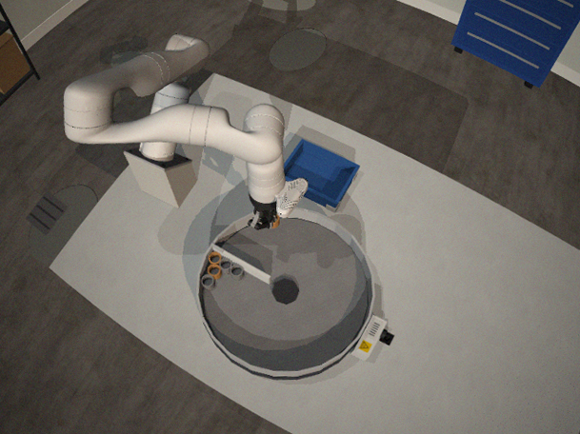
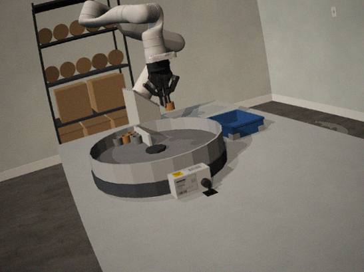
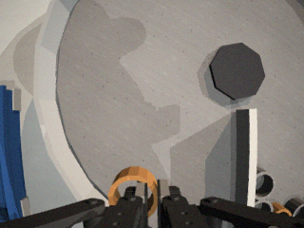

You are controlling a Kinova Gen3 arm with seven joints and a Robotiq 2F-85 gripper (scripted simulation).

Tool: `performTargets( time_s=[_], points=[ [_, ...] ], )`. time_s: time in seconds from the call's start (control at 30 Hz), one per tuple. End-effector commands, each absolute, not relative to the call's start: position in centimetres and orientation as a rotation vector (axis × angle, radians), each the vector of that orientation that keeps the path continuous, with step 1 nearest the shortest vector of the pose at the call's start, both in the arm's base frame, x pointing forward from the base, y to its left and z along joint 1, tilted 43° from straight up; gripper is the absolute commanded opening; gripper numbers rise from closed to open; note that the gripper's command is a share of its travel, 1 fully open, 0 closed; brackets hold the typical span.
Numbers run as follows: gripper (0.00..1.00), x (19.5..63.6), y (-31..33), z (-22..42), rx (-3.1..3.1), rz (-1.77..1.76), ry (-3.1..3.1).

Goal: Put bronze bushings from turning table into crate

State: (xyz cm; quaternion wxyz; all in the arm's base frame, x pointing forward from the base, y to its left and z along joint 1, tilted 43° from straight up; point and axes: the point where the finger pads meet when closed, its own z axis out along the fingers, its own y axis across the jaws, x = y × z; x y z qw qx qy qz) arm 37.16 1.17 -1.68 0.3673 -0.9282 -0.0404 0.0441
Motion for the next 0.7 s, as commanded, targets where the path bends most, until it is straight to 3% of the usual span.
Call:
performTargets(
  time_s=[0.0,0.67],
  points=[
    [0.0,37.2,1.6,-1.5,-2.394,0.118,-0.13],
    [0.0,38.2,5.7,2.1,-2.394,0.117,-0.129]
  ],
)
